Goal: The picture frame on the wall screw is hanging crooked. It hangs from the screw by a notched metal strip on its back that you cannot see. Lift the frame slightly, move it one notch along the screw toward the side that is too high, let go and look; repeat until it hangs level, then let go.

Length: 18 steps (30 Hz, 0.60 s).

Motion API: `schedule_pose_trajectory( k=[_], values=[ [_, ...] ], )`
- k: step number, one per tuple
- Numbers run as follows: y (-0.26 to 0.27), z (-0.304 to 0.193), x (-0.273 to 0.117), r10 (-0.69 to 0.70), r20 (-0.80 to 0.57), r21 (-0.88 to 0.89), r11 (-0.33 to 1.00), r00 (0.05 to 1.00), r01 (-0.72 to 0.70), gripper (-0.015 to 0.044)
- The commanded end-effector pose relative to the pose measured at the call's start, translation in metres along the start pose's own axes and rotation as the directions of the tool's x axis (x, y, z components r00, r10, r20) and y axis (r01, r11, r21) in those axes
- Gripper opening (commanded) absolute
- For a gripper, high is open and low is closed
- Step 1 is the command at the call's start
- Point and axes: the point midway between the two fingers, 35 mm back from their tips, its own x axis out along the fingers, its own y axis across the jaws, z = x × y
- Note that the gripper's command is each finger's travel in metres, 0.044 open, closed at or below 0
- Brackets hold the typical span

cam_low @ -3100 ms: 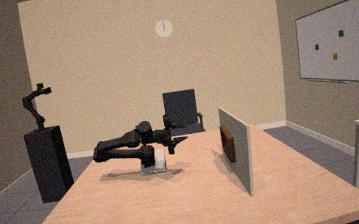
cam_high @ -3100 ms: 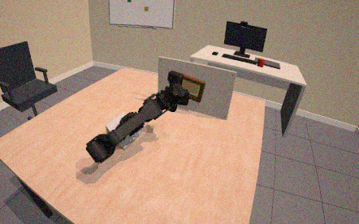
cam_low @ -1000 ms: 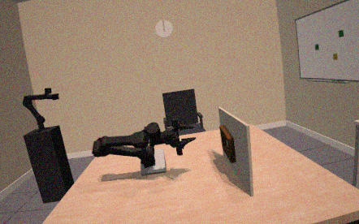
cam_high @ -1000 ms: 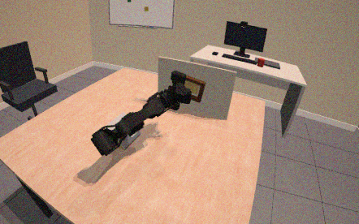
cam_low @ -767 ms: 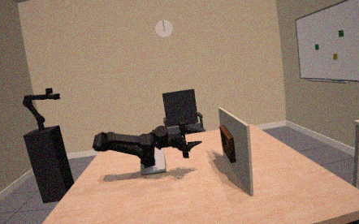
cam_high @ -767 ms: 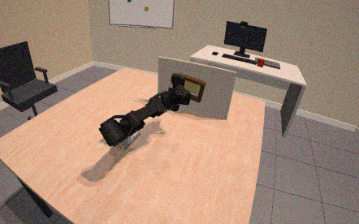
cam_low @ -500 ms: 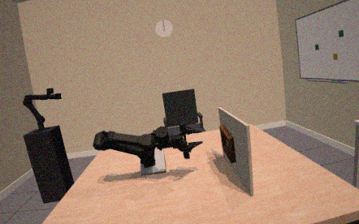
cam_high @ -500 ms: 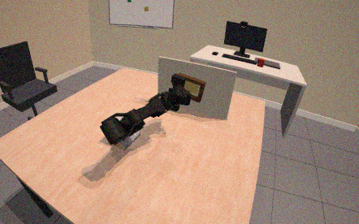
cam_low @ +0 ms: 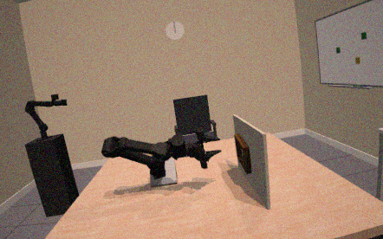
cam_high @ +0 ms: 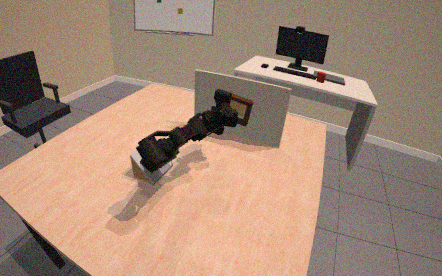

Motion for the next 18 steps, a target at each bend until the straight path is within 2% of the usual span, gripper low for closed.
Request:
schedule_pose_trajectory(
  k=[1, 6, 18],
  values=[
    [0.002, 0.002, 0.026, 0.001, 0.002, 0.005, 1.000, 1.000, -0.001, 0.0260],
    [-0.002, -0.002, 0.057, 0.003, 0.003, 0.005, 1.000, 1.000, -0.003, 0.0260],
    [-0.002, -0.002, 0.058, 0.003, 0.003, 0.005, 1.000, 1.000, -0.003, 0.0260]
  ],
)
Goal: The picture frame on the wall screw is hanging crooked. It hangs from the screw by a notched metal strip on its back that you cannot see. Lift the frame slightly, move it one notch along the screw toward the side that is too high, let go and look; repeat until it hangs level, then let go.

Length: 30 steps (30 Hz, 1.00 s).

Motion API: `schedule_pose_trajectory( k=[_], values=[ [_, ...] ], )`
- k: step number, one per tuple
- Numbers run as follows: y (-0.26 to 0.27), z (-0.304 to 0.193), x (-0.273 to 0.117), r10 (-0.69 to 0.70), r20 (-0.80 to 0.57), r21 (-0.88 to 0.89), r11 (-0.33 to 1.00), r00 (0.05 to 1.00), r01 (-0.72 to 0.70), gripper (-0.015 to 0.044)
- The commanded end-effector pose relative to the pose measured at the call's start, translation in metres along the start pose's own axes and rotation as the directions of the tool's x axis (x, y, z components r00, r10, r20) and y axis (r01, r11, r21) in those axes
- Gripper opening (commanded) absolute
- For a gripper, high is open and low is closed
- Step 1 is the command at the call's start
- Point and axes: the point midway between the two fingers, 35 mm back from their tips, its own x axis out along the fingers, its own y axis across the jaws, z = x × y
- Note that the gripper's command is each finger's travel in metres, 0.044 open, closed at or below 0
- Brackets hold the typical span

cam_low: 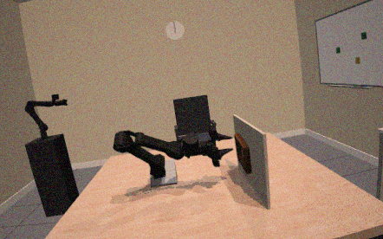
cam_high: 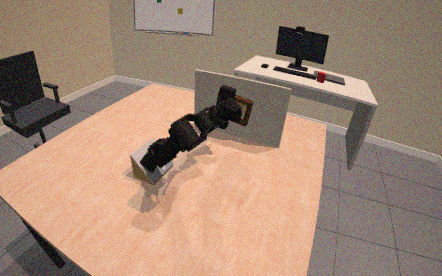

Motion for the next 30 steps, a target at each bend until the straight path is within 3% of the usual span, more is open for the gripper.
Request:
schedule_pose_trajectory(
  k=[1, 30],
  values=[
    [0.001, 0.001, 0.002, 0.001, 0.005, 0.004, 1.000, 1.000, -0.001, 0.0260],
    [0.002, 0.002, 0.037, 0.003, 0.006, 0.004, 1.000, 1.000, -0.003, 0.0260]
  ],
)
